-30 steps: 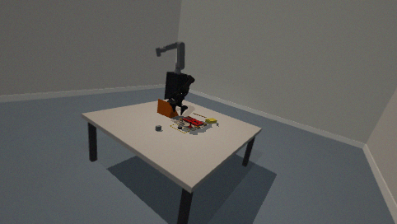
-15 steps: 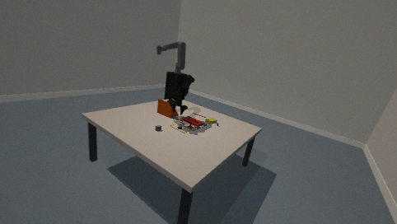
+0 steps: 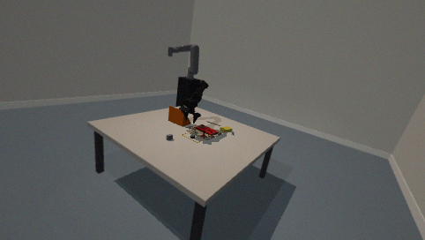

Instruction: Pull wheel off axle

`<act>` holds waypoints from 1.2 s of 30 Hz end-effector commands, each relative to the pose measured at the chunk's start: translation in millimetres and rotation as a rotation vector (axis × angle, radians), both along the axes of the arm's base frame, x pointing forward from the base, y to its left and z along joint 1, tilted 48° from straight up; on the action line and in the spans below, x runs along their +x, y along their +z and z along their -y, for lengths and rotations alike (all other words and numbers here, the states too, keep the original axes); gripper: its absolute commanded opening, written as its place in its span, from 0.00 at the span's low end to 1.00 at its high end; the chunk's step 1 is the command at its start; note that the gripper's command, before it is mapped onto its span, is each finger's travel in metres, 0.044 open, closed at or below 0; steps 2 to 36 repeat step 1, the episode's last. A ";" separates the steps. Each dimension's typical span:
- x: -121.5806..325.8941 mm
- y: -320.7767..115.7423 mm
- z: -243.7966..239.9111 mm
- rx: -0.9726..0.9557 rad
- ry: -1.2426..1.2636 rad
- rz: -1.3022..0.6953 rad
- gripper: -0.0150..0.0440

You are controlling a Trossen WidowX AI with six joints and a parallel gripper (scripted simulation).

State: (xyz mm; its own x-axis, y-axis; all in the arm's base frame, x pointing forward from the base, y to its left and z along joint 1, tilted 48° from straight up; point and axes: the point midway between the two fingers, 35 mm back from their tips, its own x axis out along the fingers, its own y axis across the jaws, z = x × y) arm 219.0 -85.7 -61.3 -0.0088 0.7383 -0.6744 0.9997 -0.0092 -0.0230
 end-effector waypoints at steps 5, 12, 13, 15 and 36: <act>-0.4 1.0 0.7 -0.005 0.007 0.004 1.00; -0.4 1.0 0.7 -0.005 0.007 0.004 1.00; -0.4 1.0 0.7 -0.005 0.007 0.004 1.00; -0.4 1.0 0.7 -0.005 0.007 0.004 1.00; -0.4 1.0 0.7 -0.005 0.007 0.004 1.00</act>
